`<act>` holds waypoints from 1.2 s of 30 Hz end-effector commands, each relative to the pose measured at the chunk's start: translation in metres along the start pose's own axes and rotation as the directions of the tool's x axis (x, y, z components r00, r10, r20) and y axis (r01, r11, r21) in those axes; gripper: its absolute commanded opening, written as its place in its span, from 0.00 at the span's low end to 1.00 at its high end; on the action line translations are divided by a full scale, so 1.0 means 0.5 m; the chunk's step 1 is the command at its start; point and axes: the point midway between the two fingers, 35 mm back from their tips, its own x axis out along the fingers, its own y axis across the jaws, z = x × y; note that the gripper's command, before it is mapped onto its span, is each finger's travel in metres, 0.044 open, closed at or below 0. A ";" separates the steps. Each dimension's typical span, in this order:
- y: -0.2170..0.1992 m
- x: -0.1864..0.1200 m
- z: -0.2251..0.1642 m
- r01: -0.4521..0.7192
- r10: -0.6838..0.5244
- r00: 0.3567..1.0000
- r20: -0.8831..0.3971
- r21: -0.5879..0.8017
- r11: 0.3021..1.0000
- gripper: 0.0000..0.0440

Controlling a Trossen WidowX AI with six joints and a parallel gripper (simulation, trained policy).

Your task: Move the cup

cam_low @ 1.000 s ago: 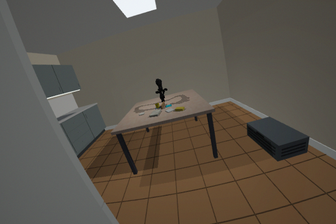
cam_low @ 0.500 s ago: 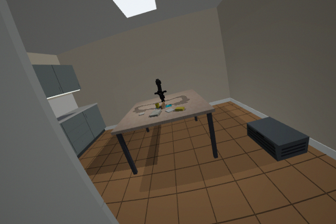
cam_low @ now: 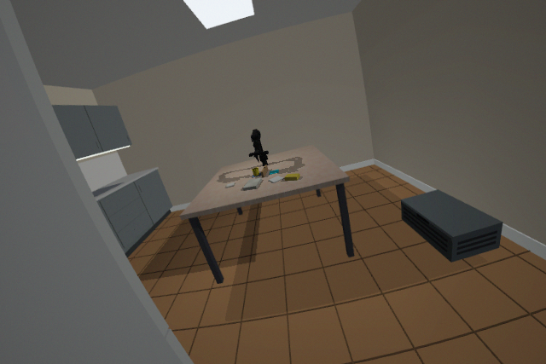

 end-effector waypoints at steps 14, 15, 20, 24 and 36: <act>-0.057 0.085 -0.012 0.027 -0.033 0.995 -0.095 -0.064 0.998 0.36; -0.060 0.092 -0.013 0.027 -0.033 0.994 -0.100 -0.069 0.997 0.36; -0.071 0.127 -0.019 0.023 -0.035 0.992 -0.123 -0.098 0.995 0.38; -0.076 0.158 -0.024 0.016 -0.034 0.990 -0.140 -0.127 0.992 0.39; -0.079 0.222 -0.037 -0.025 -0.020 0.986 -0.163 -0.268 0.963 0.11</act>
